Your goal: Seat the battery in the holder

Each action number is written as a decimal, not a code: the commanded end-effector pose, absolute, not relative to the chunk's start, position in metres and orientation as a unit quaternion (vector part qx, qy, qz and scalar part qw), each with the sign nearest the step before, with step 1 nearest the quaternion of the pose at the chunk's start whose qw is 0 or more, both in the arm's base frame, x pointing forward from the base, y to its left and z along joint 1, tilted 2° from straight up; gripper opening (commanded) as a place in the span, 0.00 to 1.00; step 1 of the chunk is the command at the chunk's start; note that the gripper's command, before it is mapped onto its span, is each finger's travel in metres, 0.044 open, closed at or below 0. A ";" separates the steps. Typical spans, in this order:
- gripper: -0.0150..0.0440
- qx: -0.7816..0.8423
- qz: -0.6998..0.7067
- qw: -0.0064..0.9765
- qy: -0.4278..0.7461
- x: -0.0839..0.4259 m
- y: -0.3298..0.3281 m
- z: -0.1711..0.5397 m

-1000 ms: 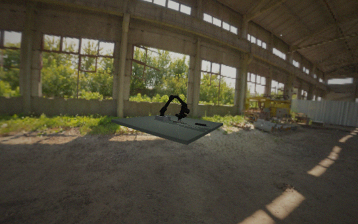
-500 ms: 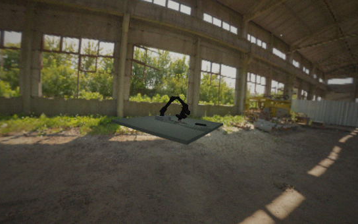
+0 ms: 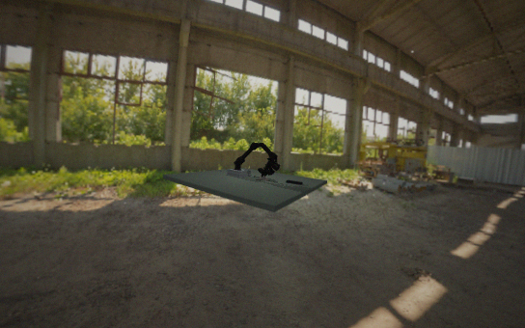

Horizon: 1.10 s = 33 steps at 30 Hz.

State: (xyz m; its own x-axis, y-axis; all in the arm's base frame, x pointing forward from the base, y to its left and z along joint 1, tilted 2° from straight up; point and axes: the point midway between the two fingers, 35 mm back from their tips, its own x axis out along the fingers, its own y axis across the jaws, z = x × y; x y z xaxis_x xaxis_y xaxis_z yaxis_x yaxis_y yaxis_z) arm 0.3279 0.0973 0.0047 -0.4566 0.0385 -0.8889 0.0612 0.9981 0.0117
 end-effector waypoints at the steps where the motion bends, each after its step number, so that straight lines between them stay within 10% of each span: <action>1: 0.40 0.030 -0.008 0.516 0.856 0.328 0.098 0.004; 33: 0.40 0.027 -0.010 0.516 0.856 0.346 0.097 0.002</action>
